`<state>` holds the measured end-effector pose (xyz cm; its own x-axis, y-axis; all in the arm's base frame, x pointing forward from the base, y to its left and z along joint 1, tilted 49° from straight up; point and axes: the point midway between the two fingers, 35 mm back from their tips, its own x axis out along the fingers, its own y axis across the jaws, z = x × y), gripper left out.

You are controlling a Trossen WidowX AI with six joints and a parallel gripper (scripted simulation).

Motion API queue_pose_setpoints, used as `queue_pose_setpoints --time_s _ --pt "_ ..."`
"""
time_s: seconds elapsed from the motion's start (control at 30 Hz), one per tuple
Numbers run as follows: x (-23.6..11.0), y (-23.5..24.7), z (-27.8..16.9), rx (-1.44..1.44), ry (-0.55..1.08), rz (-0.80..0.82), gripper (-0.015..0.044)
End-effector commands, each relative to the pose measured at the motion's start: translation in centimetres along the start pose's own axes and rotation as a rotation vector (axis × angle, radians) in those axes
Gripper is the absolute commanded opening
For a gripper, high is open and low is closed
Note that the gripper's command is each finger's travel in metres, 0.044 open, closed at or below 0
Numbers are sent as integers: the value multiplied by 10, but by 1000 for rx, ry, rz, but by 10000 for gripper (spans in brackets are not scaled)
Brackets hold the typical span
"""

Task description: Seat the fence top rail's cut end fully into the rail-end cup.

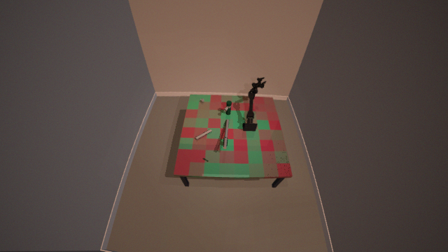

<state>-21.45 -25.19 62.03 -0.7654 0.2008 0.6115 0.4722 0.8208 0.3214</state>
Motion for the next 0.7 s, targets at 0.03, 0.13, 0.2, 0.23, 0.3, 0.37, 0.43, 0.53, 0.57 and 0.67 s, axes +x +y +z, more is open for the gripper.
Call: queue_pose_setpoints --time_s 0.03,0.13,0.2,0.23,0.3,0.37,0.43,0.53,0.57,0.67 --pt "-44 -31 -37 -61 97 -192 440" --pt "-79 -47 -60 -102 170 -312 440" --pt "-105 -56 -76 -130 226 -390 440" --pt "-118 -59 -83 -143 256 -428 440" --pt "-146 -64 -97 -171 320 -501 440" --pt "-176 -67 -110 -199 388 -570 440" --pt "-207 -68 -122 -226 461 -635 440" --pt "-255 -64 -137 -263 576 -726 440" --pt "-272 -61 -141 -275 617 -753 440" --pt "-322 -49 -151 -310 743 -830 440"
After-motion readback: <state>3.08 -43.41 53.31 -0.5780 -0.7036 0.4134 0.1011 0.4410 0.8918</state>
